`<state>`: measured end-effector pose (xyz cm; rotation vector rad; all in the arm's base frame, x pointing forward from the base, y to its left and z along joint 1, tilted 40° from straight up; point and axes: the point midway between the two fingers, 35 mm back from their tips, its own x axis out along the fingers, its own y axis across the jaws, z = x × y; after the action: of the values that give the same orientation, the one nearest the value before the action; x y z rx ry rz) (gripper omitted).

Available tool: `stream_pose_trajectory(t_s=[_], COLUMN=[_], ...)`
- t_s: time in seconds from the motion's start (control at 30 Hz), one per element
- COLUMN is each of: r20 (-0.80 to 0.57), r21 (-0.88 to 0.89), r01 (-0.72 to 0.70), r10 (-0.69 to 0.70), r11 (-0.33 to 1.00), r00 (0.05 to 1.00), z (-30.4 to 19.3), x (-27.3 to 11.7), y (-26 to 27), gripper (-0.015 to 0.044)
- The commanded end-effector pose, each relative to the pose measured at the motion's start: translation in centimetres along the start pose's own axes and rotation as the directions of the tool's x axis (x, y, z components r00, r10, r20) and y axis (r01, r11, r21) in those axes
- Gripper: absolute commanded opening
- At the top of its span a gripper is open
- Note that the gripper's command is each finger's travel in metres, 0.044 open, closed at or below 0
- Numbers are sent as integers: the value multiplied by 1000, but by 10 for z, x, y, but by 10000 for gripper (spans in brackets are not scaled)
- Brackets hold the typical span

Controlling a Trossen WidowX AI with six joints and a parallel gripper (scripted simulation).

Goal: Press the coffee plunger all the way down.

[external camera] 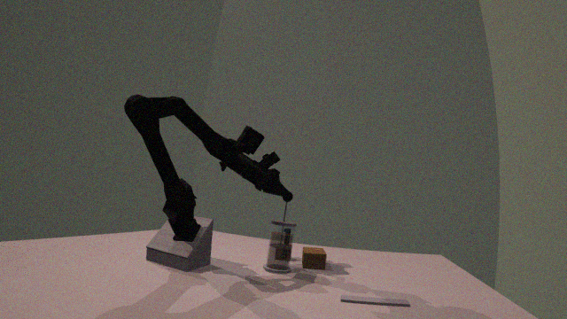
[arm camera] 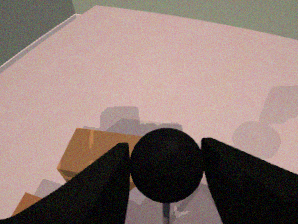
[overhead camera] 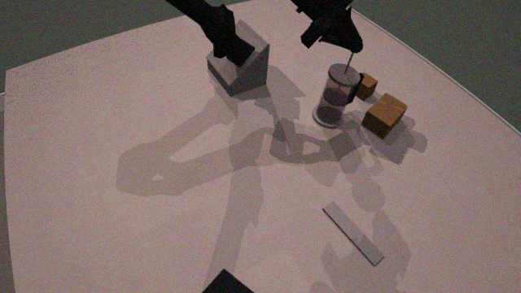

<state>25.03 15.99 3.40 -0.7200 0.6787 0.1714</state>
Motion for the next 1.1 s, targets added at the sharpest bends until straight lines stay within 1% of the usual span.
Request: stream_pose_trajectory(t_s=[0.0,0.57,1.07], r20=[-37,-34,-34], r21=[-18,-19,-19], r01=[-6,-4,-3], r10=[6,4,2], r11=[1000,1000,1000], r00=[999,999,999], z=[-18,-40,-36], x=[7,24,31], y=[2,-1,-1], gripper=[128,128,128])
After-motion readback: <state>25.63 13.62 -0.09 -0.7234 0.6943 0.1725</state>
